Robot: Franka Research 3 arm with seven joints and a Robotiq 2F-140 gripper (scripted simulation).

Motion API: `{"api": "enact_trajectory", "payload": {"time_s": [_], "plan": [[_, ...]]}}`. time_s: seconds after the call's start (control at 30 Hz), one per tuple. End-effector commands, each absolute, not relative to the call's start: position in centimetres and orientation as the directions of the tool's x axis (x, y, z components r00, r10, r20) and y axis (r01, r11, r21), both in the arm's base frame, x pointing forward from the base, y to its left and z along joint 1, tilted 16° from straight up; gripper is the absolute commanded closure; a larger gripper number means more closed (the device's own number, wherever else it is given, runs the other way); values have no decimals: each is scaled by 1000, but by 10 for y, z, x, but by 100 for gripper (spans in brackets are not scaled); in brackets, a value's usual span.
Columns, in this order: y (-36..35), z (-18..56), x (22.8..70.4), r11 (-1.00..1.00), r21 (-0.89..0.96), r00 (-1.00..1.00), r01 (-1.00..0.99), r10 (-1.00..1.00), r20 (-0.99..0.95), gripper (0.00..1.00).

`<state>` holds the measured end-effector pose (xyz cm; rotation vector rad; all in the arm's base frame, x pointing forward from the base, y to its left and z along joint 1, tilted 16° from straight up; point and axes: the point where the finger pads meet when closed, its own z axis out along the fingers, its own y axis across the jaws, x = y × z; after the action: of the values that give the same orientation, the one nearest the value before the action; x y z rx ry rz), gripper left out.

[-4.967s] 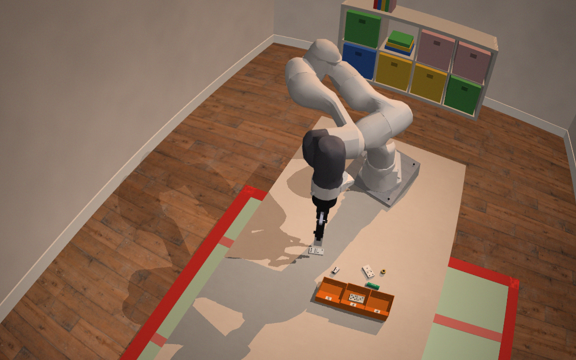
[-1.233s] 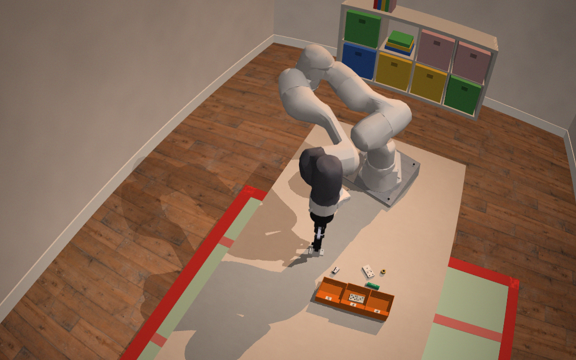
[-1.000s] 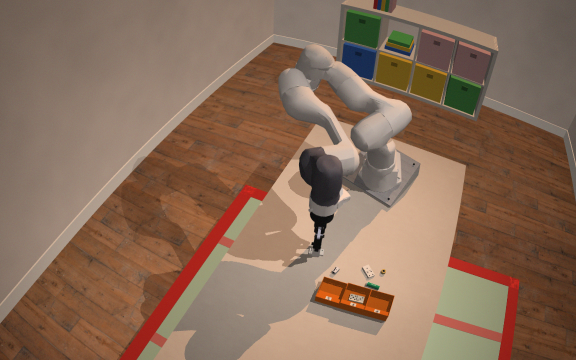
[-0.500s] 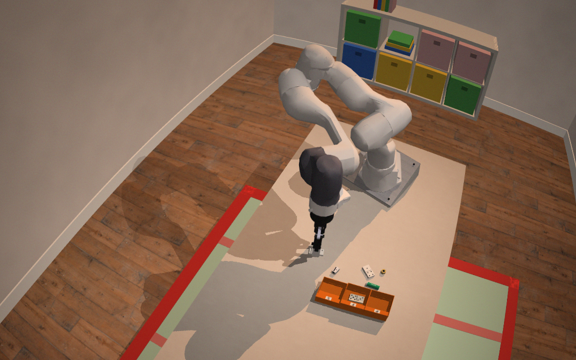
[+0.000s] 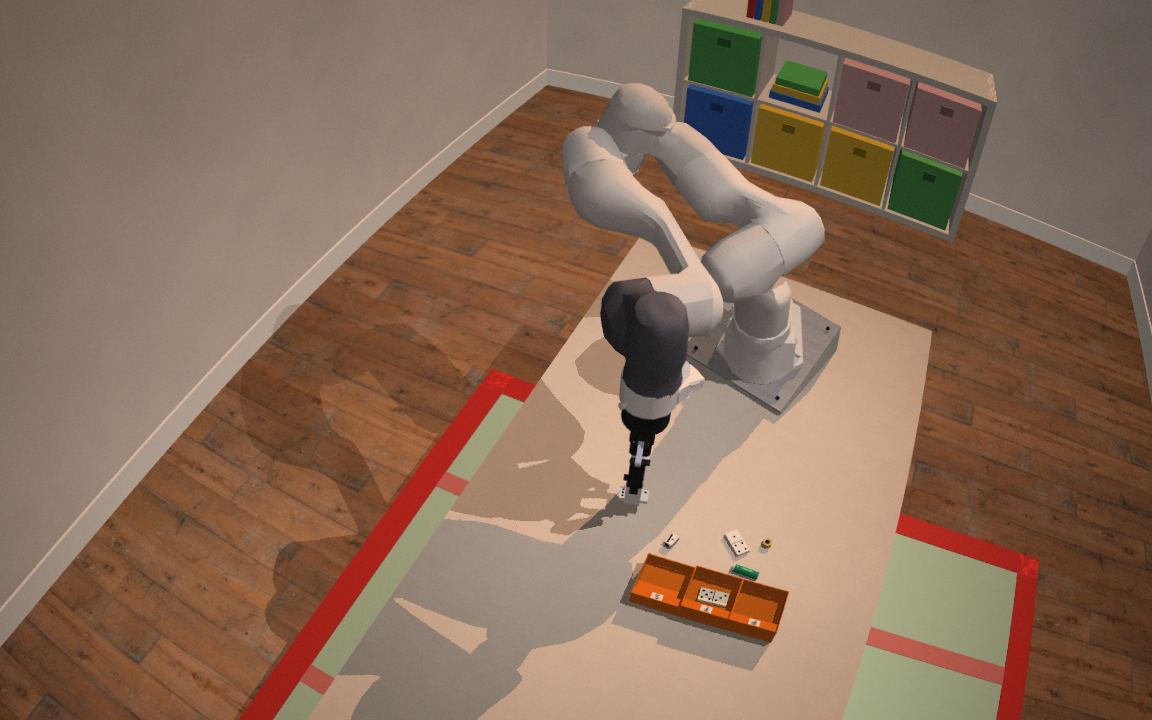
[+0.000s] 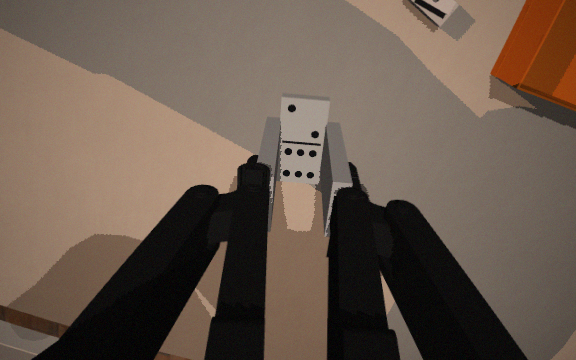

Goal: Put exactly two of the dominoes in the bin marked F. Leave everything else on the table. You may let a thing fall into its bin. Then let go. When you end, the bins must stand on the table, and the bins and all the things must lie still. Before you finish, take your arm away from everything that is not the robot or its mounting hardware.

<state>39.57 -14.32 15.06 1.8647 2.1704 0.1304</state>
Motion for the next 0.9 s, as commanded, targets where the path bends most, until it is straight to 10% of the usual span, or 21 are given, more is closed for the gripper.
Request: {"api": "enact_trajectory", "payload": {"time_s": [0.0, 0.87], "plan": [[-141, 159, 389, 172, 234, -140, 957, 979, -146, 87], [-139, 175, 385, 172, 234, -140, 957, 979, -146, 87]]}}
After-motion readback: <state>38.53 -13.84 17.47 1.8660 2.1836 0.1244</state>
